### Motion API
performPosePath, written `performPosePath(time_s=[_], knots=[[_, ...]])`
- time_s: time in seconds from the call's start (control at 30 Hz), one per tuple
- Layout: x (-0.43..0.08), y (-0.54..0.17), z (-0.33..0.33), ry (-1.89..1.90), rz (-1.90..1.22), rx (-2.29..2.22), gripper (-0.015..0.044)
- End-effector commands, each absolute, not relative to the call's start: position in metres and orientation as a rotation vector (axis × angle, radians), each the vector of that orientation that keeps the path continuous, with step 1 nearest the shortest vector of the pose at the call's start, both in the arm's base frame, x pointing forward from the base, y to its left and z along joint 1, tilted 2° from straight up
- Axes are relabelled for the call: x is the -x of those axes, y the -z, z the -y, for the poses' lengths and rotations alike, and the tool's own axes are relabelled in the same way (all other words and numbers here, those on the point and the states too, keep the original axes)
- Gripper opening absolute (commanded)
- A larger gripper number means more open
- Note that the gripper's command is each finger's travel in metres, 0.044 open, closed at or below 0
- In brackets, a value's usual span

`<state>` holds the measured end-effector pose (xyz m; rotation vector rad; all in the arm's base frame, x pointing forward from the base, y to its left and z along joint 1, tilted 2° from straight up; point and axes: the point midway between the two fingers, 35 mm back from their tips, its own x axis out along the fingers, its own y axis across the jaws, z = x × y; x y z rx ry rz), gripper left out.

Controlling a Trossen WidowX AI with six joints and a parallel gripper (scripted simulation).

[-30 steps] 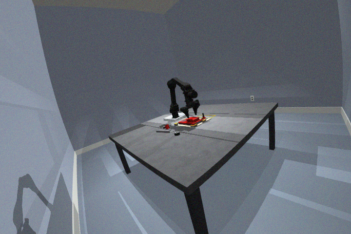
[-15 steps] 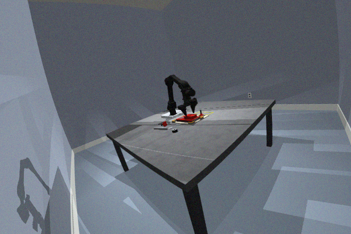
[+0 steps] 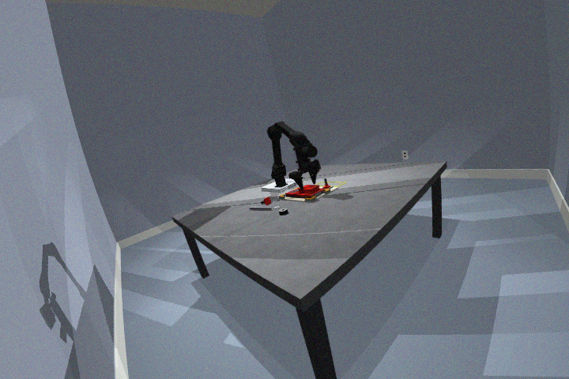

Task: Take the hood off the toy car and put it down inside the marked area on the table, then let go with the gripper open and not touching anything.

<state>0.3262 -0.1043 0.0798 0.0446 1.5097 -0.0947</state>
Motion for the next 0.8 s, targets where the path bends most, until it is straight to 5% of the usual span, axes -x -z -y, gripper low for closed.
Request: performPosePath(time_s=[0.0,0.77], knots=[[-0.325,-0.075,0.103,0.093,-1.516,-0.052,0.044],[-0.325,-0.064,0.103,0.093,-1.516,-0.052,0.044]])
